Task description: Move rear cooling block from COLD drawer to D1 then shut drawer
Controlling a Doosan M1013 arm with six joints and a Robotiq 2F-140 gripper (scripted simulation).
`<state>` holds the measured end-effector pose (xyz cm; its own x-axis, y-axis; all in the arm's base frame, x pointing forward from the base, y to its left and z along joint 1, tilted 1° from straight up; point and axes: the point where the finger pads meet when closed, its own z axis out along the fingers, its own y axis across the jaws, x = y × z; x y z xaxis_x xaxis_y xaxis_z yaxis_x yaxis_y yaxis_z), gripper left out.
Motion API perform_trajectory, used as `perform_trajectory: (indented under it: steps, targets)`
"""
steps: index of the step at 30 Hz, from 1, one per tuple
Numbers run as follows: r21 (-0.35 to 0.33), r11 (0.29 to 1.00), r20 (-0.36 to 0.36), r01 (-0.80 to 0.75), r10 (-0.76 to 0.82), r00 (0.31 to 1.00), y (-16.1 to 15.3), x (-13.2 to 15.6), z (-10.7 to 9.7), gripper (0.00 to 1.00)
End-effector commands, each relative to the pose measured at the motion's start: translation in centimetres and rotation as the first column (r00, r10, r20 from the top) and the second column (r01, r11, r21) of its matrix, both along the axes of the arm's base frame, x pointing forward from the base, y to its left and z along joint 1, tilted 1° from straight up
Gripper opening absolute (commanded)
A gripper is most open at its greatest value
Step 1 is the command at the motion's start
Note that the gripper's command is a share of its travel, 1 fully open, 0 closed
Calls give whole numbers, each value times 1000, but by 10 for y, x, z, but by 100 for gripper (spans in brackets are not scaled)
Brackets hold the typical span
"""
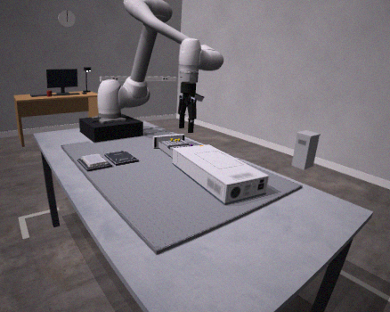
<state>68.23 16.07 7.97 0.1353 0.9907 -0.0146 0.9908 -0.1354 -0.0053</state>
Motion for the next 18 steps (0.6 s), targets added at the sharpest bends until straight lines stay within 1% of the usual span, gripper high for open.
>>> perform_trajectory:
  steps: [1,18]
  targets:
    - [1,1000,4,-1,1,1000,3,-2,1,66]
    - [1,1000,4,-1,1,1000,3,-4,1,66]
